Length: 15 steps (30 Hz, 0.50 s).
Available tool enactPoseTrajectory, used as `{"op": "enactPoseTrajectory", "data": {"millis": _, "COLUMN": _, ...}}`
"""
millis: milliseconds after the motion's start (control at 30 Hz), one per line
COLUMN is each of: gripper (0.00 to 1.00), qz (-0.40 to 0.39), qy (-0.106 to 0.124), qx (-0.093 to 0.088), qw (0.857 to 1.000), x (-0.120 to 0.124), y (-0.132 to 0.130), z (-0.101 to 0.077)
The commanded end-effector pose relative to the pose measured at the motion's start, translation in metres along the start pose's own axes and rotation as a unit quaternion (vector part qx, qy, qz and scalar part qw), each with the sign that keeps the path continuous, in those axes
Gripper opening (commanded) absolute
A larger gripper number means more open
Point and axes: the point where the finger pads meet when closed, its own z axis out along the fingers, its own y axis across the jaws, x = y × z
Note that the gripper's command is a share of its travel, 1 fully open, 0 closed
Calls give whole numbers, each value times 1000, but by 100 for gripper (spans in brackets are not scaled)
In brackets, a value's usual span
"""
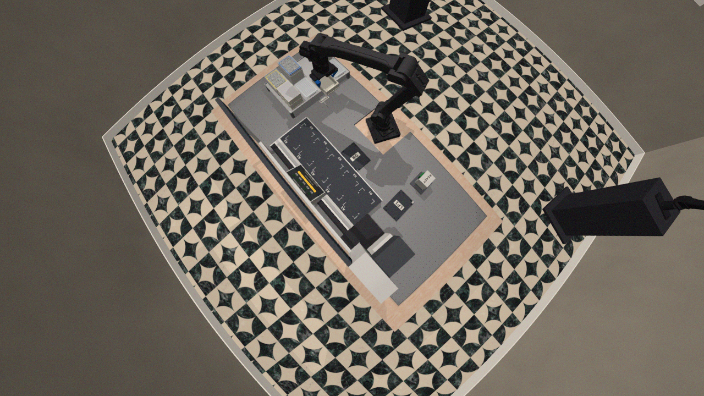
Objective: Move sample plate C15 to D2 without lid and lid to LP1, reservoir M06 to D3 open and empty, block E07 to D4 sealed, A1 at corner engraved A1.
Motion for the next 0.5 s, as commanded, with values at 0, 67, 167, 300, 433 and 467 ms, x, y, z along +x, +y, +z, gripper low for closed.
{"op": "enactPoseTrajectory", "data": {"millis": 0, "gripper": 0, "qz": 4, "qy": -32, "qx": -10, "qw": 999, "x": -20, "y": 20, "z": -20}}
{"op": "enactPoseTrajectory", "data": {"millis": 67, "gripper": 0, "qz": 4, "qy": -29, "qx": -9, "qw": 1000, "x": -18, "y": 22, "z": -18}}
{"op": "enactPoseTrajectory", "data": {"millis": 167, "gripper": 0, "qz": 4, "qy": -22, "qx": -7, "qw": 1000, "x": -15, "y": 25, "z": -16}}
{"op": "enactPoseTrajectory", "data": {"millis": 300, "gripper": 0, "qz": 4, "qy": -30, "qx": -11, "qw": 999, "x": -19, "y": 37, "z": -20}}
{"op": "enactPoseTrajectory", "data": {"millis": 433, "gripper": 0, "qz": 4, "qy": -27, "qx": -10, "qw": 1000, "x": -17, "y": 46, "z": -18}}
{"op": "enactPoseTrajectory", "data": {"millis": 467, "gripper": 0, "qz": 4, "qy": -25, "qx": -10, "qw": 1000, "x": -16, "y": 48, "z": -17}}
